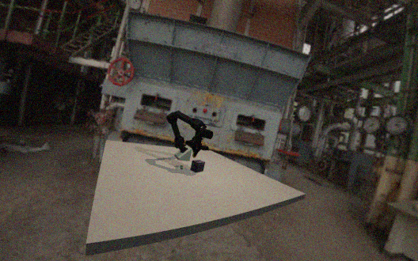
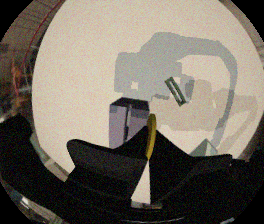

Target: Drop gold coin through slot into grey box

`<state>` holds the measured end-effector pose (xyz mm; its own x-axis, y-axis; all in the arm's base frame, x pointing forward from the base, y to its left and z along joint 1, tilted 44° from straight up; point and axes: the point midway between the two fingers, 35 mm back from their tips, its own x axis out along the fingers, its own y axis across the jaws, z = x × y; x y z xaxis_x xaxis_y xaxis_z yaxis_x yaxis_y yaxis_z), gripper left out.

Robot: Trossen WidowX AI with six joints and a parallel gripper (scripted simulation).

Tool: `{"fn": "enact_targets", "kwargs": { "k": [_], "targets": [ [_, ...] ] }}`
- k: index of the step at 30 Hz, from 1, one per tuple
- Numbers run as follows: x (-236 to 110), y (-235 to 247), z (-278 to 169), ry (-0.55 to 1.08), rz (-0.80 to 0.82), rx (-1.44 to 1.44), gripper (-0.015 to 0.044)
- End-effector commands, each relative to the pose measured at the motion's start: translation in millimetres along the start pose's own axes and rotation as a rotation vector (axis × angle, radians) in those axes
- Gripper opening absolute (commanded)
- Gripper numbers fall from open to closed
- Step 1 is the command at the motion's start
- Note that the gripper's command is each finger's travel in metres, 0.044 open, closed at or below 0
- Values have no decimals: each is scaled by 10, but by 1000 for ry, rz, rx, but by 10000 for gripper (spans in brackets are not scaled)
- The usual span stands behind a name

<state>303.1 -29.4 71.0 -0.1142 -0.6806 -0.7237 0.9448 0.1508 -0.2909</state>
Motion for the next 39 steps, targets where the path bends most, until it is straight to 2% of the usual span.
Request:
{"fn": "enact_targets", "kwargs": {
  "k": [1, 13, 39],
  "targets": [
    [-13, 80, -60, 5, 7, 10, 0],
    [2, 280, -280, 4, 6, 10, 0],
    [-15, 297, -289, -2, -1, 19, 4]
  ]
}}
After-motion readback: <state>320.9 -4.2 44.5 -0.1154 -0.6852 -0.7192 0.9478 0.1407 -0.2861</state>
